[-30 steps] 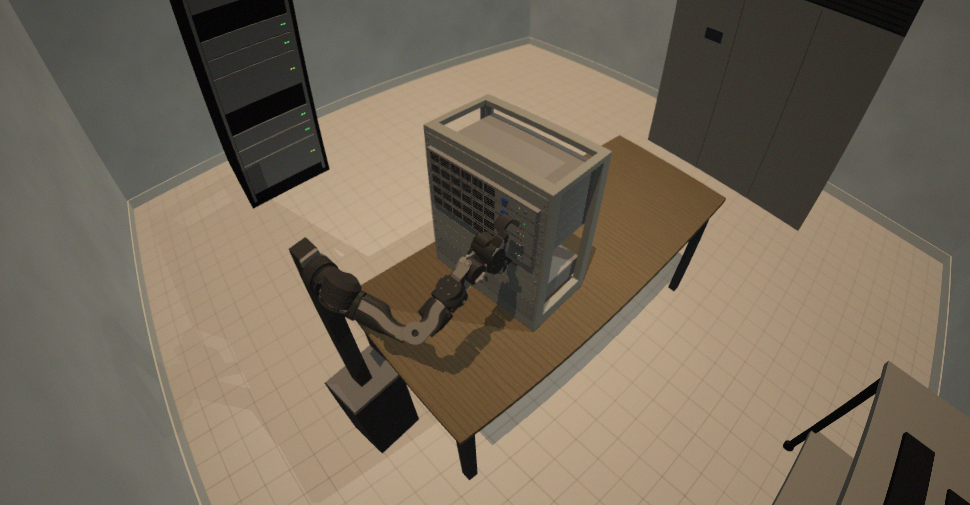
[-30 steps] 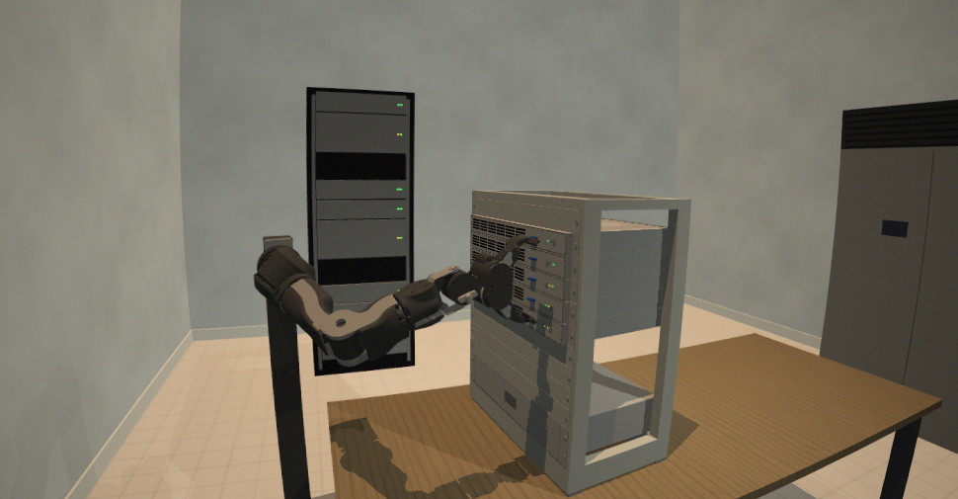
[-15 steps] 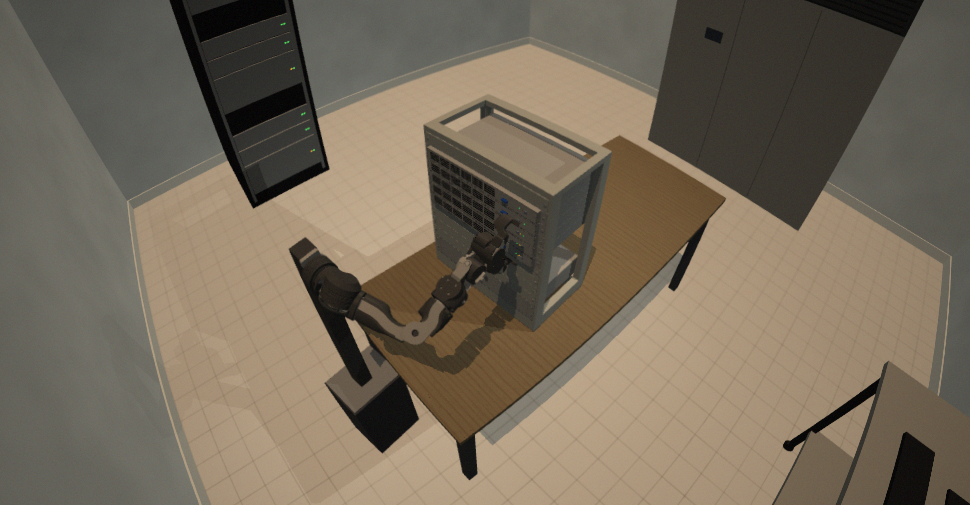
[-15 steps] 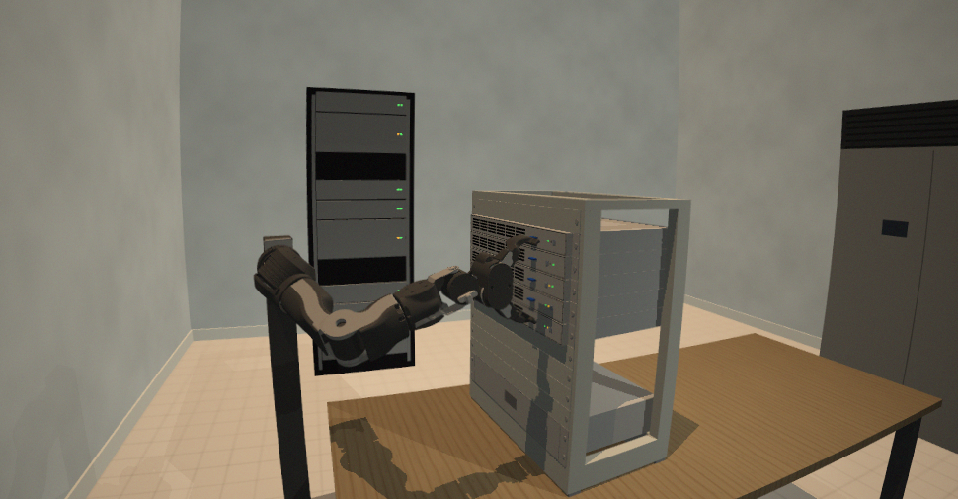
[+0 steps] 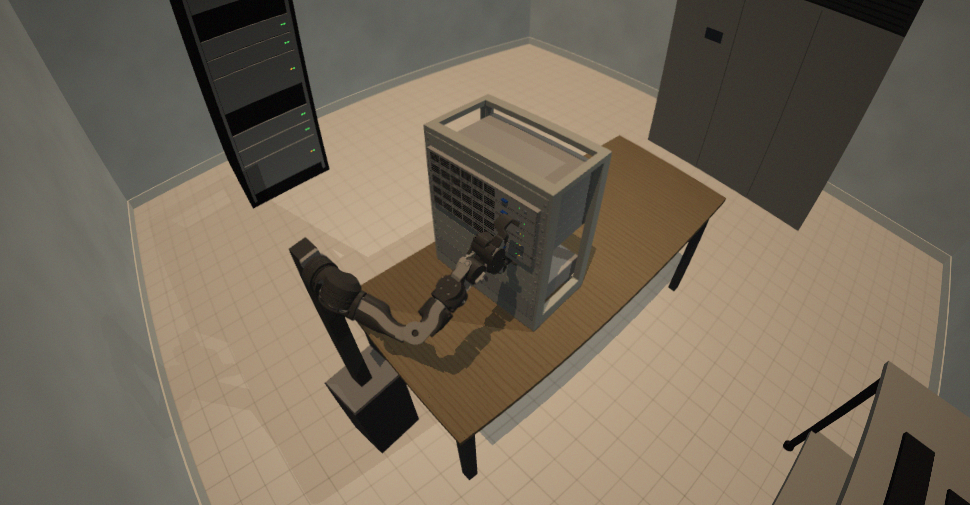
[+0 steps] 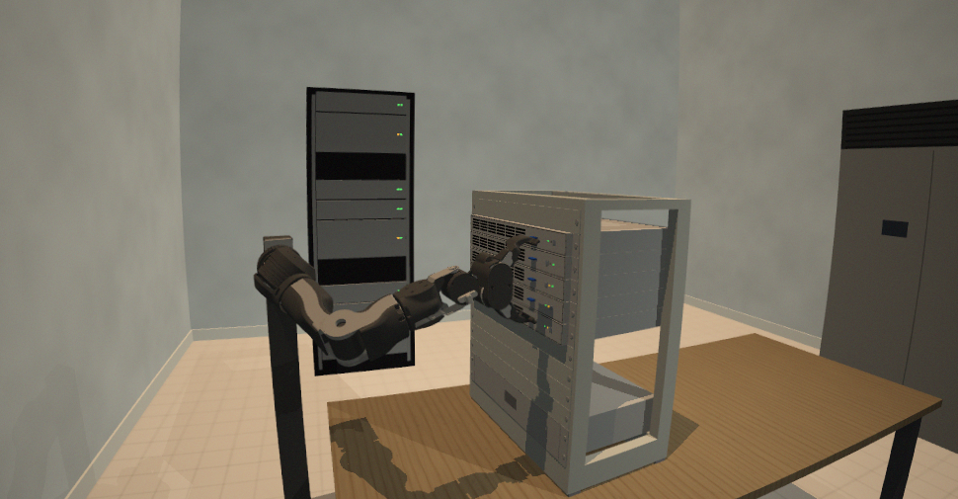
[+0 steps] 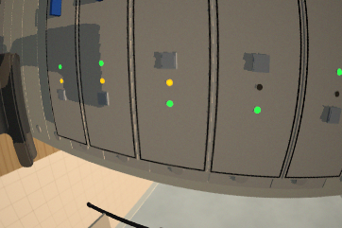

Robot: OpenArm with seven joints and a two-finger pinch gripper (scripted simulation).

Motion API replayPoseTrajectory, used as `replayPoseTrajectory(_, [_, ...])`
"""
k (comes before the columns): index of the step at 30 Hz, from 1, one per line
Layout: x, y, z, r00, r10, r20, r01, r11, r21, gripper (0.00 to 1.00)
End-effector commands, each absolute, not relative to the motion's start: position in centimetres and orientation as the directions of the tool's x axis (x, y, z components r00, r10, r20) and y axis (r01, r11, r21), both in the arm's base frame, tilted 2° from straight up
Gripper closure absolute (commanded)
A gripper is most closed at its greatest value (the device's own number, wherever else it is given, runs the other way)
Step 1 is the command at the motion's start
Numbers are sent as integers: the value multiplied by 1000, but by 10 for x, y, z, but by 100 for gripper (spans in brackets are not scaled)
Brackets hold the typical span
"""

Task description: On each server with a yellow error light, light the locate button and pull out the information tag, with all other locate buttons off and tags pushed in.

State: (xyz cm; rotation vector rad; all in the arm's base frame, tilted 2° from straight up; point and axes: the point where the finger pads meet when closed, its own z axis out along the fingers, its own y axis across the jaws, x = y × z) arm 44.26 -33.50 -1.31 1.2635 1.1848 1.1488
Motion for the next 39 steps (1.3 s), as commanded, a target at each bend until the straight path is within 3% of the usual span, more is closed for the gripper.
replayPoseTrajectory(1, [443,-335,-13,64,998,2,37,-4,999,0])
replayPoseTrajectory(19, [443,-335,-12,64,998,2,37,-4,999,0])
replayPoseTrajectory(28, [444,-337,29,66,998,2,38,-4,999,0])
replayPoseTrajectory(39, [444,-336,32,65,998,1,37,-4,999,0])
